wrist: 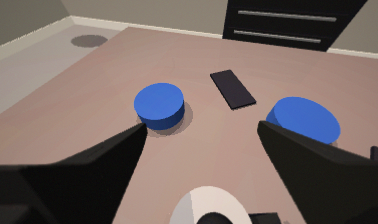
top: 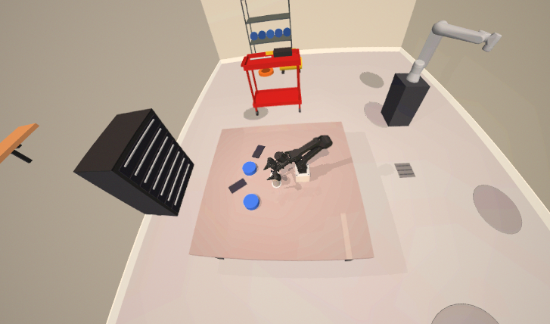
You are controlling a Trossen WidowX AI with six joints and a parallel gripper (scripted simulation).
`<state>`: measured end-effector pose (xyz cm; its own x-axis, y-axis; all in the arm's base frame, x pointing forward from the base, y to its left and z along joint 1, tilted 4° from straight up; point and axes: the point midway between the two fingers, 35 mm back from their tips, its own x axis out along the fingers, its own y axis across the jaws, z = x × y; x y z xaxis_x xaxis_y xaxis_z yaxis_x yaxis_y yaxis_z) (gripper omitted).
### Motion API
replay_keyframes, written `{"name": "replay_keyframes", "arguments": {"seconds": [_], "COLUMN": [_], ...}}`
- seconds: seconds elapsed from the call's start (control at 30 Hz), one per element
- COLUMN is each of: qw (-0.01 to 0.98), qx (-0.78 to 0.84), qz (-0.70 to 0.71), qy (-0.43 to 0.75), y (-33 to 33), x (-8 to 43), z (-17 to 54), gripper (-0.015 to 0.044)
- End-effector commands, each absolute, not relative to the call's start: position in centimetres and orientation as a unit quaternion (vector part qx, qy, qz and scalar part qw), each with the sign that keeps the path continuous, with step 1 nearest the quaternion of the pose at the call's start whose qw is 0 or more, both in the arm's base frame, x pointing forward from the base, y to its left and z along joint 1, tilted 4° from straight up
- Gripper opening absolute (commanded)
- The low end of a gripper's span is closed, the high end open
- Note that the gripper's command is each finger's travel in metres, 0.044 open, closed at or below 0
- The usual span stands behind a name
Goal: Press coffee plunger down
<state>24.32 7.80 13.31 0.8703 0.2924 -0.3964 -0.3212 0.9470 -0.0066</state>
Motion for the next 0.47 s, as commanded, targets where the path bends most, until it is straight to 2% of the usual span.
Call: {"name": "replay_keyframes", "arguments": {"seconds": [0.0, 0.23, 0.43], "qw": [0.967, 0.964, 0.964], "qx": [-0.036, -0.025, -0.025], "qz": [0.157, 0.140, 0.140], "qy": [0.198, 0.223, 0.224], "y": [7.2, 5.1, 5.1], "x": [23.4, 18.3, 18.2], "z": [15.3, 18.5, 18.4], "gripper": [0.0440, 0.0440, 0.0440]}}
